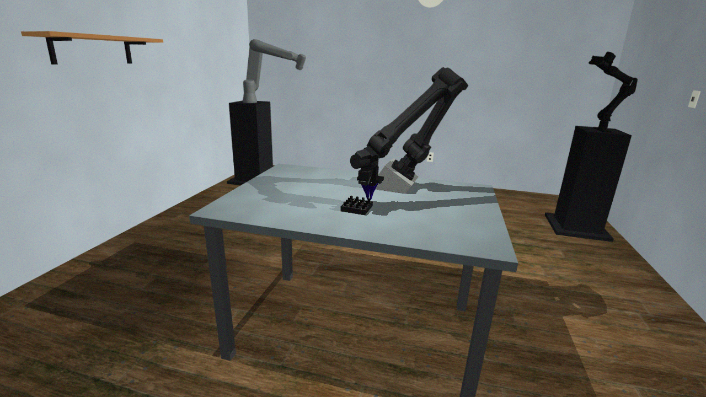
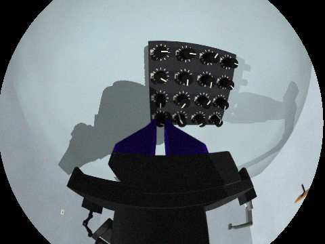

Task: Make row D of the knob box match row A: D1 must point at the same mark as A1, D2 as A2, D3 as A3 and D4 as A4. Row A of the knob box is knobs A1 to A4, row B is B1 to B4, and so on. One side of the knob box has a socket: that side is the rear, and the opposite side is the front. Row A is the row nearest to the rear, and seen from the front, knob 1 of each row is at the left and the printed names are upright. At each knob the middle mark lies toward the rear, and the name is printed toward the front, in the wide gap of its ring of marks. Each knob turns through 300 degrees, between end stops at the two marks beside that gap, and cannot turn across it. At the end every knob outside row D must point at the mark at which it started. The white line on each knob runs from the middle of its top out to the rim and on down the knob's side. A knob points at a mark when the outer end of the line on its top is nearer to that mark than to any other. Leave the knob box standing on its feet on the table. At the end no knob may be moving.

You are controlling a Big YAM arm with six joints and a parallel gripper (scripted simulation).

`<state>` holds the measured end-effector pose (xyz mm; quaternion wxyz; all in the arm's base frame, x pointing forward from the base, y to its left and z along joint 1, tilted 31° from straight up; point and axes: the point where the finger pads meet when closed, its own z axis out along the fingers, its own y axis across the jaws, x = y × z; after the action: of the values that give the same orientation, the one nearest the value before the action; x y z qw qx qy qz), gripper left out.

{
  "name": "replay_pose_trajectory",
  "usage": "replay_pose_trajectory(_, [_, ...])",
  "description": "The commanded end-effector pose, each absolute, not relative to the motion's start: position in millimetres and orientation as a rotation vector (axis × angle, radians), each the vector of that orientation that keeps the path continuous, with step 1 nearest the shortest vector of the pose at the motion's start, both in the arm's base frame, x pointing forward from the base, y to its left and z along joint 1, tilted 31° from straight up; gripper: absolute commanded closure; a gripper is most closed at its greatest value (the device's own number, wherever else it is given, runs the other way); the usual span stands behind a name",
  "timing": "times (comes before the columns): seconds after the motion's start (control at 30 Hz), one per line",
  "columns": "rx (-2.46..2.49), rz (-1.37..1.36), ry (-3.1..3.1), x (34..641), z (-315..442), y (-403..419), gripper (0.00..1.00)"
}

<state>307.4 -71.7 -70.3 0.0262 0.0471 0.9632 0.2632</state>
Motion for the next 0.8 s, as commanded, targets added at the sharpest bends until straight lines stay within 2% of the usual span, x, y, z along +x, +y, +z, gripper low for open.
replay_pose_trajectory(0.0, [0.070, 0.819, 2.971, 308.8, -75.2, -69.0, 0.91])
replay_pose_trajectory(0.77, [-0.377, 0.780, 2.876, 308.1, -75.1, -68.5, 0.91])
